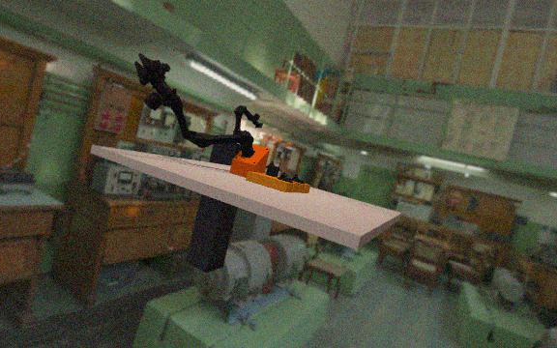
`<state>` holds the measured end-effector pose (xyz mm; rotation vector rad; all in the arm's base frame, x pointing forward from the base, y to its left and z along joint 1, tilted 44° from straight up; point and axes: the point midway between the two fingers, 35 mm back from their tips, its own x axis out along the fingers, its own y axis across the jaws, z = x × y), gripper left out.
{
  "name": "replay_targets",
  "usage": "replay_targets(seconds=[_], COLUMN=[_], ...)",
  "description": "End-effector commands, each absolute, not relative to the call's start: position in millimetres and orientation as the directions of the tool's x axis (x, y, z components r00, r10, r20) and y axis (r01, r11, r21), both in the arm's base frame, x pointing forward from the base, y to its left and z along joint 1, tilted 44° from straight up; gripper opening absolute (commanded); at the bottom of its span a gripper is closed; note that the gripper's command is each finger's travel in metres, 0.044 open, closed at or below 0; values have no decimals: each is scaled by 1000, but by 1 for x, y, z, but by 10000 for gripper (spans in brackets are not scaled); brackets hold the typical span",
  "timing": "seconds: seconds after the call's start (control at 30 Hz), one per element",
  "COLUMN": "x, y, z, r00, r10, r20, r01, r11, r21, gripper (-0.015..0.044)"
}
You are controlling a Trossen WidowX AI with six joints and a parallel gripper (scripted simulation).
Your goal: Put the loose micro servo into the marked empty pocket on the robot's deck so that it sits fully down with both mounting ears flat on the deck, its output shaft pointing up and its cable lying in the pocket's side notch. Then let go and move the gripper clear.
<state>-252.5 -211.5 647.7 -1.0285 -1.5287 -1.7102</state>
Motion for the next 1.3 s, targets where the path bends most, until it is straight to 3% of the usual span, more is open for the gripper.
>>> replay_targets(seconds=[0.0,0.47,0.97,1.27], x=[-251,-191,-127,-57], y=[-210,-142,-71,-10], z=[649,684,701,705], r00=[-503,-331,-126,66], r10=[54,167,287,389], r20=[863,929,950,919], r01=[852,943,973,930], r11=[-138,77,221,309], r21=[505,323,62,-198], gripper=[374,6,0,0])
